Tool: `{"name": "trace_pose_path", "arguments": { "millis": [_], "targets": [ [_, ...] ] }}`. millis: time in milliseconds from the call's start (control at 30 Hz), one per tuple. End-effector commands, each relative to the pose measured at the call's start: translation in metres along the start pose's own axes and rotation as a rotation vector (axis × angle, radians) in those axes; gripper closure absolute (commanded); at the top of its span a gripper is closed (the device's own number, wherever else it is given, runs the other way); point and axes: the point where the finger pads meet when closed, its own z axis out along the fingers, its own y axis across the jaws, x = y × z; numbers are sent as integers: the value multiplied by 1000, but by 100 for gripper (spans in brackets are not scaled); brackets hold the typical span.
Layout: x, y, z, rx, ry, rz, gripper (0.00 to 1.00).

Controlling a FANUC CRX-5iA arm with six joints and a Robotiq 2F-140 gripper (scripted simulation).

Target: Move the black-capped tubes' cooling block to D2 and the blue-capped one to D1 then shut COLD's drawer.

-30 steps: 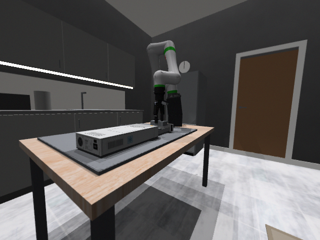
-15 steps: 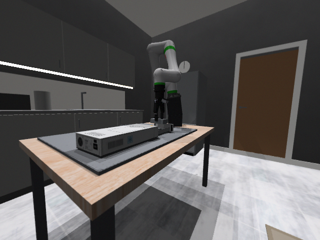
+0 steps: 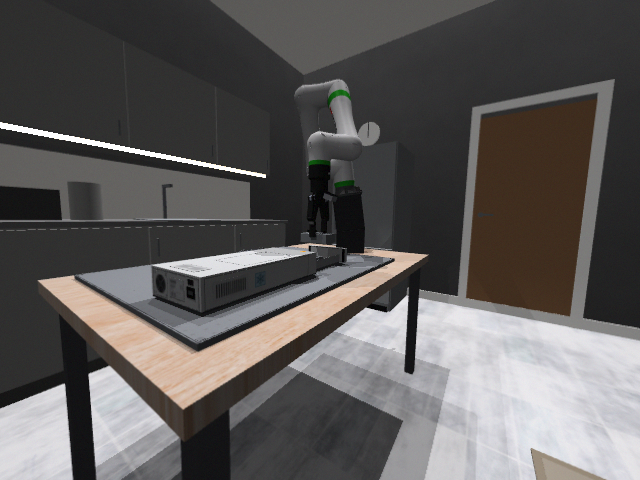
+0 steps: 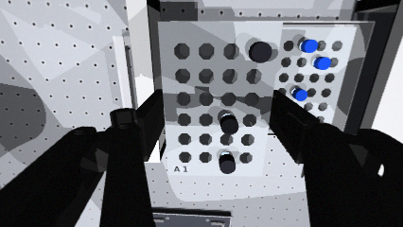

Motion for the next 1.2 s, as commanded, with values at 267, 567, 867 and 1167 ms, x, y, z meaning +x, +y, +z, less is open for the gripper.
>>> {"name": "trace_pose_path", "arguments": {
  "millis": [267, 567, 867, 1167],
  "targets": [
    [0, 1, -13, -2, 0, 0, 90],
    [0, 1, -23, -2, 0, 0, 90],
    [0, 1, -25, -1, 0, 0, 90],
    [0, 1, -25, -1, 0, 0, 90]
  ]
}}
